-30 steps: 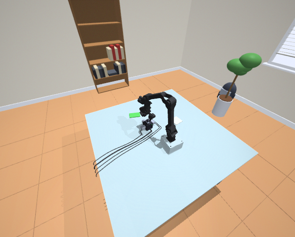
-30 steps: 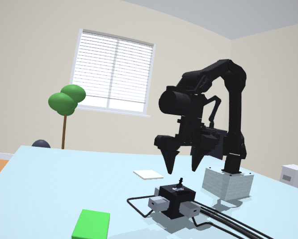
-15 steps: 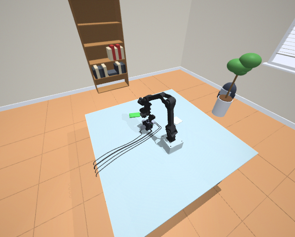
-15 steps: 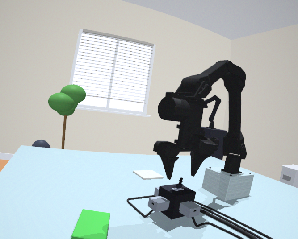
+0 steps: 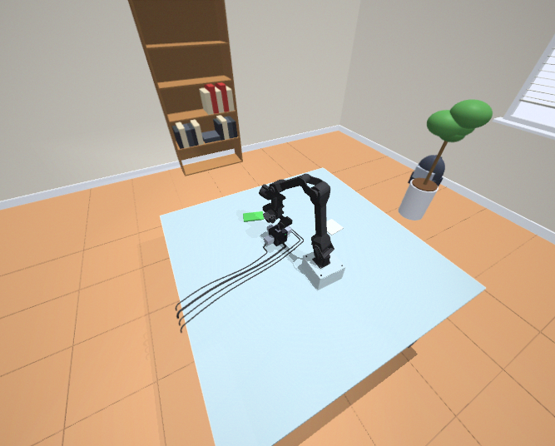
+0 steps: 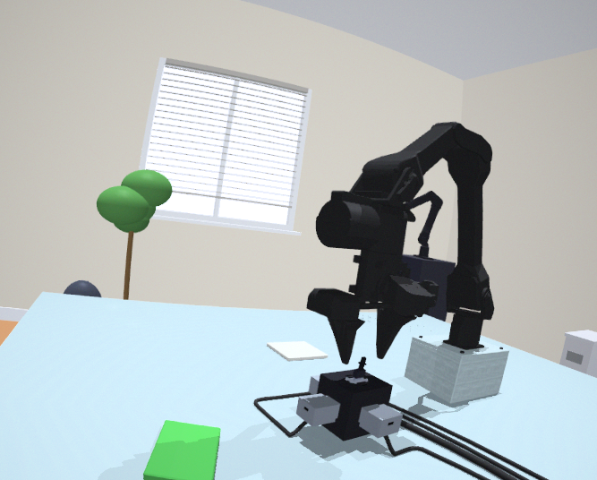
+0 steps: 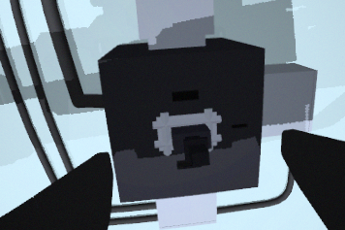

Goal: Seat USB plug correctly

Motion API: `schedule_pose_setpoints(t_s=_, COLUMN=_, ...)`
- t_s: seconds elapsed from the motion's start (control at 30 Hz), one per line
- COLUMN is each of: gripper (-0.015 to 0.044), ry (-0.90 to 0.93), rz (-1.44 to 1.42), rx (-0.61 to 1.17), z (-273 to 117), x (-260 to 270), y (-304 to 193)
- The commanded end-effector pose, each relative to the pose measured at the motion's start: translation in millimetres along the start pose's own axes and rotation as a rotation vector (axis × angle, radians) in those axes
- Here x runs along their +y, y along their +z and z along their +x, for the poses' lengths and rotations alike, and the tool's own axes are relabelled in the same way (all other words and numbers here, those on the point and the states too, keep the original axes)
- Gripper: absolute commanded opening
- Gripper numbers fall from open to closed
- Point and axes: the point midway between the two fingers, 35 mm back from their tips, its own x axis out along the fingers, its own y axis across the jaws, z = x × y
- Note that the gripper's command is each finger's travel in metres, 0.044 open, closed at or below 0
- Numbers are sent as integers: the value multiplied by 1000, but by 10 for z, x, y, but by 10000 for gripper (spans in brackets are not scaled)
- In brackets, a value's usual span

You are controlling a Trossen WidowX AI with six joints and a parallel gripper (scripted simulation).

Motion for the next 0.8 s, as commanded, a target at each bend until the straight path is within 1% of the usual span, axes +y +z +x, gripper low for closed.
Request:
schedule_pose_setpoints(t_s=0.0, gripper=230, ry=-1, rz=0, rx=0, z=-4, x=-3, y=0)
schedule_pose_setpoints(t_s=0.27, gripper=20, ry=-1, rz=0, rx=0, z=-4, x=-3, y=0)
schedule_pose_setpoints(t_s=0.37, gripper=0, ry=-1, rz=0, rx=0, z=-4, x=-3, y=0)
schedule_pose_setpoints(t_s=0.77, gripper=0, ry=-1, rz=0, rx=0, z=-4, x=-3, y=0)
